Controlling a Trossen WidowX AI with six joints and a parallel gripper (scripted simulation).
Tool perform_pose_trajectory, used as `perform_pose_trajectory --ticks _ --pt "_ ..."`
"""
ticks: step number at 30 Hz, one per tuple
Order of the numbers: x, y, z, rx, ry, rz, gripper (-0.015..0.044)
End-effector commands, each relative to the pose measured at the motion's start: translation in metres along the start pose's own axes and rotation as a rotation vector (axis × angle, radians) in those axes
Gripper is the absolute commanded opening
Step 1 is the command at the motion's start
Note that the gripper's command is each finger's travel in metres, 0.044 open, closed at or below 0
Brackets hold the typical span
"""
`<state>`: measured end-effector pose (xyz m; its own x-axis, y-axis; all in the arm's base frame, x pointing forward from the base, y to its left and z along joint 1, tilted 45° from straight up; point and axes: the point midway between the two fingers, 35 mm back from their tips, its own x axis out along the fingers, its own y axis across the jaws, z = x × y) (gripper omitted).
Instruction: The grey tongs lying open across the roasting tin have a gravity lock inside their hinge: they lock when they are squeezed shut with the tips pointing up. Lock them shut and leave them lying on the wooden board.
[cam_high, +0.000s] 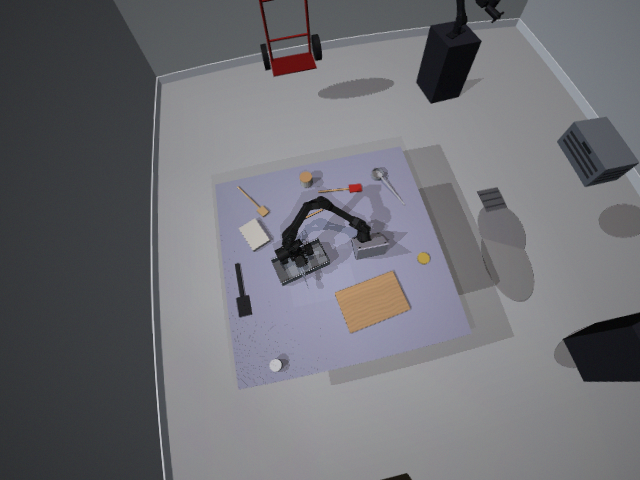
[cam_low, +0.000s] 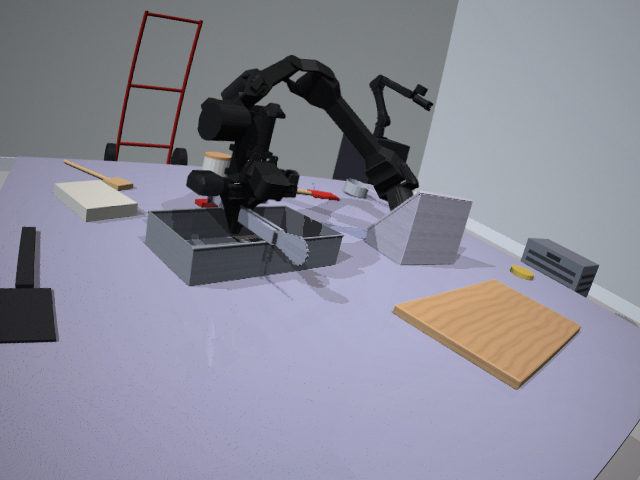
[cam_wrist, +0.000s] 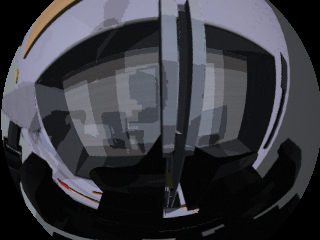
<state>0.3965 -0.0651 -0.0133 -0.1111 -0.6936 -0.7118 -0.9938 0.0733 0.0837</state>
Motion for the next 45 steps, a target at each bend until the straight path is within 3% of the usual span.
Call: perform_pose_trajectory --ticks 1,3,9,18,33,45 --pt "0.000 0.000 0.000 0.002 -0.001 -0.001 -0.0116" --pt "0.000 0.000 0.000 0.002 -0.001 -0.001 -0.0150" --pt "-0.014 -0.003 0.001 -0.007 -0.002 -0.005 -0.0150" --pt "-0.126 0.001 0.002 -0.076 0.003 -0.033 -0.0150" --pt "-0.126 0.001 0.006 -0.065 0.008 -0.032 -0.0150" --pt "-0.133 0.013 0.078 0.187 -0.023 -0.029 -0.0150"
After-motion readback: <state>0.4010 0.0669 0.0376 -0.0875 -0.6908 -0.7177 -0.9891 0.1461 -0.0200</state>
